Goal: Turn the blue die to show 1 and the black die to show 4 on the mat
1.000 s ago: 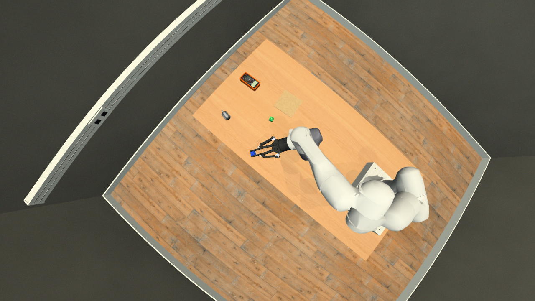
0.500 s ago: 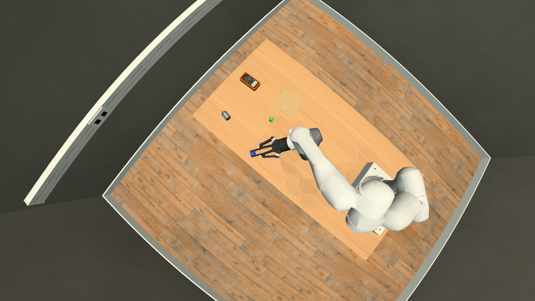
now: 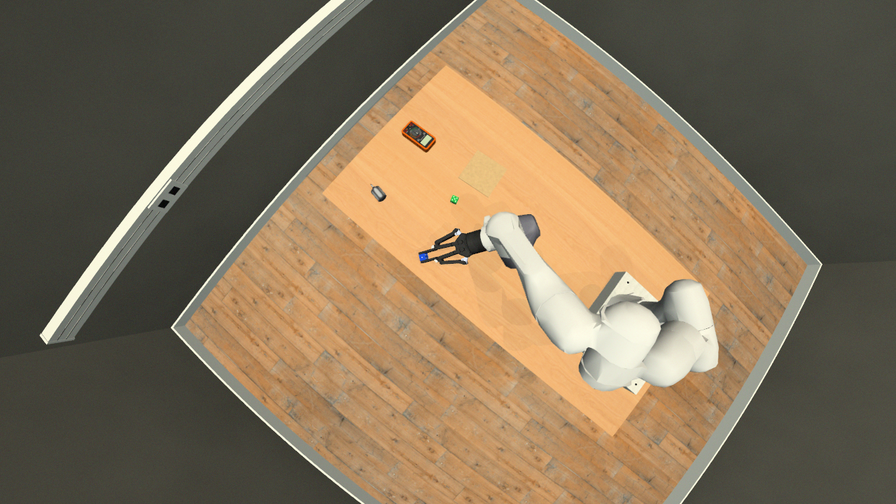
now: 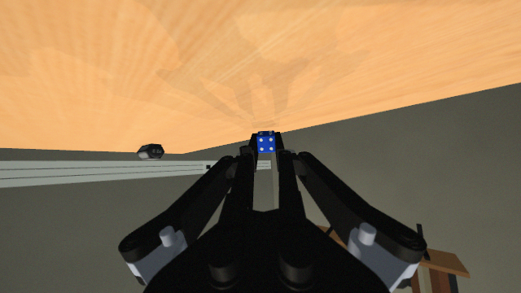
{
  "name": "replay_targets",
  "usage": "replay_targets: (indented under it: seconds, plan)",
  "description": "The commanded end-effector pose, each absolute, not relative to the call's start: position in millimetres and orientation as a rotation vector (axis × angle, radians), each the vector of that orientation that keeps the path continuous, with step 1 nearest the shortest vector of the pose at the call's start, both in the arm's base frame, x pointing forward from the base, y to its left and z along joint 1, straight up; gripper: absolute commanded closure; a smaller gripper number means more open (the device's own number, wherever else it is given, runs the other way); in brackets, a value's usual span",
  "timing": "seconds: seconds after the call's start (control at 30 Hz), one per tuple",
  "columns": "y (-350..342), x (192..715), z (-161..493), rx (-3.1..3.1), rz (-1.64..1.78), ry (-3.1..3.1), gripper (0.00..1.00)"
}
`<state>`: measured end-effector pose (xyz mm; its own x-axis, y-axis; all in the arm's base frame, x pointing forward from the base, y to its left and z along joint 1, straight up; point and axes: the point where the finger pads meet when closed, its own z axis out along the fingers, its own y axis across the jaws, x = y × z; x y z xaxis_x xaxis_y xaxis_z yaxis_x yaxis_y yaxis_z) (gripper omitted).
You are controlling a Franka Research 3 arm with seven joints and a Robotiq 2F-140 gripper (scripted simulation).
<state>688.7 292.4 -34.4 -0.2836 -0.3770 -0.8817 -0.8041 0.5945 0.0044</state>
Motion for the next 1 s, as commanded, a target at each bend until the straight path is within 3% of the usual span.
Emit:
replay_targets:
  seconds: [0.0, 0.97]
  plan:
    - [293.6, 689.6, -33.2, -0.953, 0.573, 1.88, 0.79]
    - [293.6, 689.6, -42.5, -0.953, 0.573, 1.88, 0.79]
